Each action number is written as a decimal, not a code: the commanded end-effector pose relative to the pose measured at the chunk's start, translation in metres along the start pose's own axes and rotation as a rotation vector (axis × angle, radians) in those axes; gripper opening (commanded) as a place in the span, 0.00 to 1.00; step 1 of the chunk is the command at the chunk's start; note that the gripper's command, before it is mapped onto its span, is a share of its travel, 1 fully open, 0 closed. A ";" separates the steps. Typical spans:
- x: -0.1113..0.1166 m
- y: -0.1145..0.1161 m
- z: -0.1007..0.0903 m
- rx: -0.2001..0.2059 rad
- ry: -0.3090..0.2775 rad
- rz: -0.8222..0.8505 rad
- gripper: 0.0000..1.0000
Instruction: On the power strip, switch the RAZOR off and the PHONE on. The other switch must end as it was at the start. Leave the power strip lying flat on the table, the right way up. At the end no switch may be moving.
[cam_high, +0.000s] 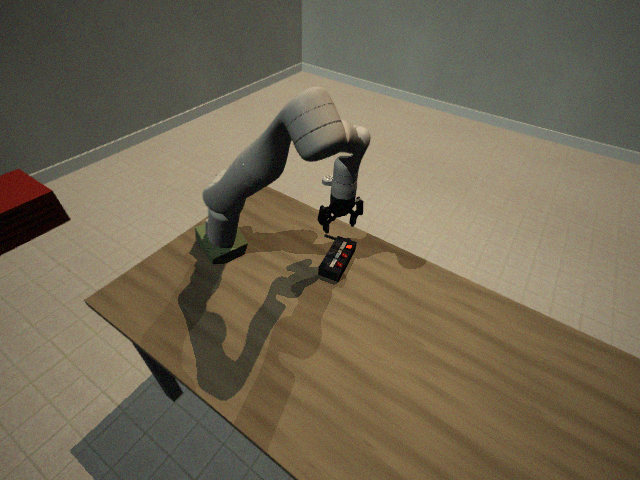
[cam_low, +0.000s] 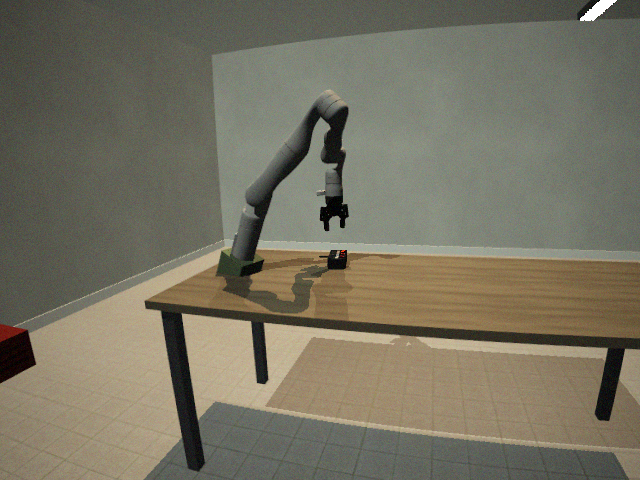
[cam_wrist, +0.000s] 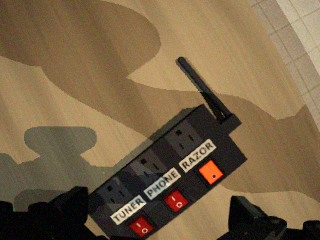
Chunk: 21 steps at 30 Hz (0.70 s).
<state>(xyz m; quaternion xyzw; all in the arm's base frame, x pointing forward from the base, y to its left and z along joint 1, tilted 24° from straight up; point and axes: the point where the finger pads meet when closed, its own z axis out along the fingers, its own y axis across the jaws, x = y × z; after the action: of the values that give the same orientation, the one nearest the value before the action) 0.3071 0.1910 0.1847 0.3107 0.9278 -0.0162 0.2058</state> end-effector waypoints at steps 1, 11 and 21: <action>-0.001 0.002 0.004 0.000 -0.001 0.077 1.00; -0.012 0.007 0.020 0.000 -0.002 0.419 1.00; -0.020 0.010 0.032 -0.001 -0.004 0.683 1.00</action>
<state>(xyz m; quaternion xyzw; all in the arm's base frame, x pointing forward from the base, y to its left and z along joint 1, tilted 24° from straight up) 0.3389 0.1818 0.1658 0.5946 0.7766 0.0512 0.2019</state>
